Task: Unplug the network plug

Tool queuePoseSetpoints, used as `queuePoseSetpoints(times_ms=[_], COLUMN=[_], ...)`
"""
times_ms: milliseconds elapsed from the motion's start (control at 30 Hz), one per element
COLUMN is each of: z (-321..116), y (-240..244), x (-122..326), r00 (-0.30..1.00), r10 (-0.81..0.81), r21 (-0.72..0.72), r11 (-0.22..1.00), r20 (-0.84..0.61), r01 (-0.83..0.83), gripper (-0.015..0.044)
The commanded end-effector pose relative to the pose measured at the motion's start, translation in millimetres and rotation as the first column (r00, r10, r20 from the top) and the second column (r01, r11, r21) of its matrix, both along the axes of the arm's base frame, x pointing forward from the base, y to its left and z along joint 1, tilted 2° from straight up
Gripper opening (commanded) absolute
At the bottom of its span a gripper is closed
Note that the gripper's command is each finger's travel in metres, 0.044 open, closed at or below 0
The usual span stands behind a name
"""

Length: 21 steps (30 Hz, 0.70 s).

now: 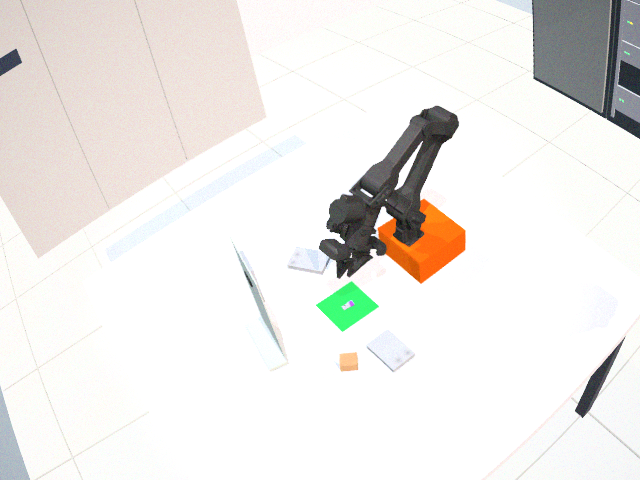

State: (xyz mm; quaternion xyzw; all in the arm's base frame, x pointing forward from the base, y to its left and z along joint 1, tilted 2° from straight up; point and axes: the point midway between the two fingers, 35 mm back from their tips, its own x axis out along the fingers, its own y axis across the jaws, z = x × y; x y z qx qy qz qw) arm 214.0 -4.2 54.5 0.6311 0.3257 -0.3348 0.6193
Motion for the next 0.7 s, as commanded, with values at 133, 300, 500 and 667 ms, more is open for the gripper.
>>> queuePoseSetpoints(times_ms=[133, 300, 500, 667], z=[10, 13, 32, 48], y=[1, 0, 0, 0], x=[-3, -2, 1, 2], r00=[1.000, 1.000, 1.000, 1.000], r10=[0.007, 0.000, 0.001, 0.002], r21=[0.003, 0.000, 0.000, 0.001], r11=[1.000, 1.000, 1.000, 1.000], r20=[0.002, 0.000, 0.001, 0.001], r01=[-0.007, 0.000, -0.001, -0.002], gripper=[0.0156, 0.0156, 0.0156, 0.0156])
